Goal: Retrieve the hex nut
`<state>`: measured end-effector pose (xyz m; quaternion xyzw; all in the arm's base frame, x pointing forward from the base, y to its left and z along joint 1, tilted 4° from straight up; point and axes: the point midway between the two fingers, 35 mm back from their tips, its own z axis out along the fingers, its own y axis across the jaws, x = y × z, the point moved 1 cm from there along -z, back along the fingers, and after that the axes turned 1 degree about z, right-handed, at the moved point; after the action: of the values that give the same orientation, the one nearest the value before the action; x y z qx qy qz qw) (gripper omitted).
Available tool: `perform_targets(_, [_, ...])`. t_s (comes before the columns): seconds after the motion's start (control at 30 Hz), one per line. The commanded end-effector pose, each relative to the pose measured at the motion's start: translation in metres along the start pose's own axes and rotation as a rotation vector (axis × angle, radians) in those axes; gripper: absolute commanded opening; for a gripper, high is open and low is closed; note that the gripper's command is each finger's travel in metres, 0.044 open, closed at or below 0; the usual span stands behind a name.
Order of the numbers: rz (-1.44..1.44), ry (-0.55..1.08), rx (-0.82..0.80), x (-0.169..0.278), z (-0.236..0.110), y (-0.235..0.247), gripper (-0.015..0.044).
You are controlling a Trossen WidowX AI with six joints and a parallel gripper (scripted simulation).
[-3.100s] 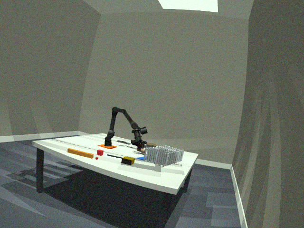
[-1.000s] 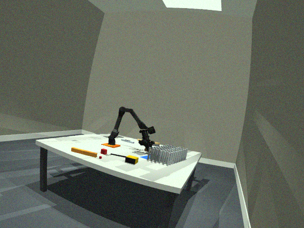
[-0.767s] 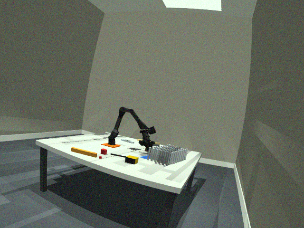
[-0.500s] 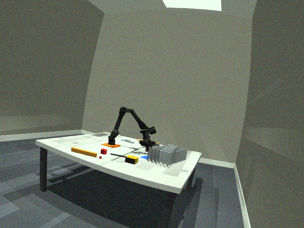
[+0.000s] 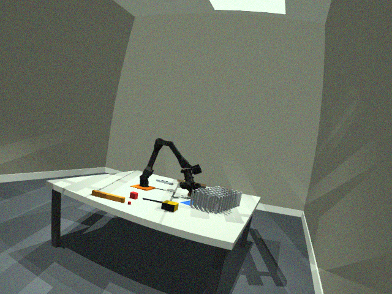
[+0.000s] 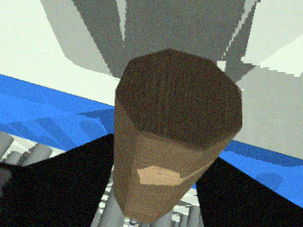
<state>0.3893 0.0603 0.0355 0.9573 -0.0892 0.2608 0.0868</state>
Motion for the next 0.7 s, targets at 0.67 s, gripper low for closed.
perform_targets(0.67, [-0.001,0.003,0.002,-0.0107,0.0028,-0.0015,0.0000])
